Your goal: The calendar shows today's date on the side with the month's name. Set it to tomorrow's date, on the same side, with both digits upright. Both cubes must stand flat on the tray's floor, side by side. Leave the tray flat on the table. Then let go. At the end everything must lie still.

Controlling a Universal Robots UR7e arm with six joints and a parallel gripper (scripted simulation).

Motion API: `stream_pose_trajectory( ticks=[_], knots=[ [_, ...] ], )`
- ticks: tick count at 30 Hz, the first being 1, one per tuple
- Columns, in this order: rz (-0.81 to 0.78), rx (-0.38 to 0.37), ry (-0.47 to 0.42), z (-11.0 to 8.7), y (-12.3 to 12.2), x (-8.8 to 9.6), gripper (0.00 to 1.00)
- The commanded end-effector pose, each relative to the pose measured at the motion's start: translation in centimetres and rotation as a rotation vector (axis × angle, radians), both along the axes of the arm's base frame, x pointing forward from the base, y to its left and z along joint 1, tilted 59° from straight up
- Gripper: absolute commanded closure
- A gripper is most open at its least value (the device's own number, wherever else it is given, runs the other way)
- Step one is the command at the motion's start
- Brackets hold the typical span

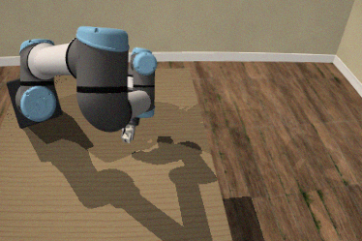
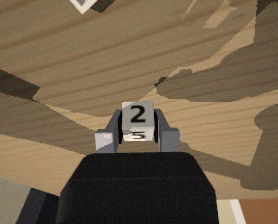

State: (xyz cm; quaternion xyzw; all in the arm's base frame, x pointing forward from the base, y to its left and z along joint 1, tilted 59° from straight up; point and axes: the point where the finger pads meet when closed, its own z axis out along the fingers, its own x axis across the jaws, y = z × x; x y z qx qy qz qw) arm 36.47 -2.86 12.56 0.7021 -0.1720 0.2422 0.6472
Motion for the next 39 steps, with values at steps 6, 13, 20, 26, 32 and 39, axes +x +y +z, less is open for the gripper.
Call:
stream_pose_trajectory(
  ticks=[6, 13, 20, 26, 32, 39],
  knots=[
    [0.026, 0.038, 0.005, 0.2, 0.1, 0.2, 0.43],
    [0.046, 0.053, 0.006, 0.6, 0.1, 0.3, 0.43],
    [0.060, 0.061, 0.006, 1.0, 0.1, 0.3, 0.43],
    [0.075, 0.067, 0.006, 1.6, 0.1, 0.2, 0.43],
    [0.088, 0.071, 0.006, 2.1, 0.1, 0.2, 0.43],
    [0.096, 0.073, 0.005, 2.4, 0.1, 0.1, 0.43]
  ],
)
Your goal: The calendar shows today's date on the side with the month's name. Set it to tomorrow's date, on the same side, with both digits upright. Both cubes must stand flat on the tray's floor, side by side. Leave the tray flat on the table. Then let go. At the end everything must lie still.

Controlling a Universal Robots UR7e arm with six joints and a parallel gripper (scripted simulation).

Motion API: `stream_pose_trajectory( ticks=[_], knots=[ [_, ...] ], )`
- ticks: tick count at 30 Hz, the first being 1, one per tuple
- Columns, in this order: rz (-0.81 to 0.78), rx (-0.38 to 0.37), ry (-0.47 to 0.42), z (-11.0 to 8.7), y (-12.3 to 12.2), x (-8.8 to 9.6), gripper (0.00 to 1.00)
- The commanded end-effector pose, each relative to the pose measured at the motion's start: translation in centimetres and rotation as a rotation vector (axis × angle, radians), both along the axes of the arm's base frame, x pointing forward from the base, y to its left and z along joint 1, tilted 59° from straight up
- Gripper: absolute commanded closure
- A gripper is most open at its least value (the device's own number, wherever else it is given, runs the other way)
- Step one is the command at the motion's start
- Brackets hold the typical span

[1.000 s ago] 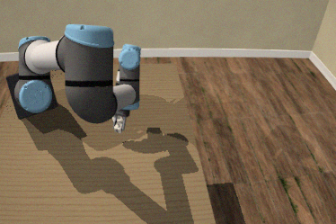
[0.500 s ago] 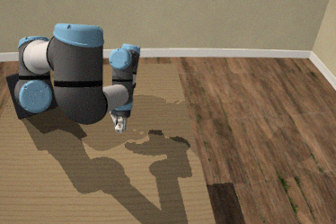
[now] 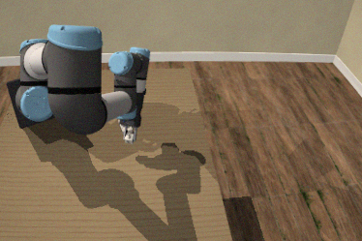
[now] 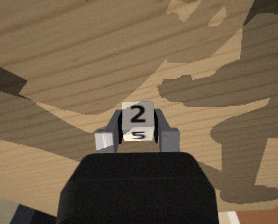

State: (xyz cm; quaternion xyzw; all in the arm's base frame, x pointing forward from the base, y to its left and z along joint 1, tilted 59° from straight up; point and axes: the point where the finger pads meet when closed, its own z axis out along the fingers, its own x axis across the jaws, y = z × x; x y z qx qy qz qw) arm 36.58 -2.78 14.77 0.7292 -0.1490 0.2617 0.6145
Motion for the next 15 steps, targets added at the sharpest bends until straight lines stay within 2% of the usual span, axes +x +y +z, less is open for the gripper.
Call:
stream_pose_trajectory(
  ticks=[1, 15],
  knots=[
    [0.014, 0.010, 0.001, 0.28, -0.03, -0.04, 0.43],
    [0.025, 0.012, 0.000, 0.78, -0.08, -0.18, 0.43]
  ],
)
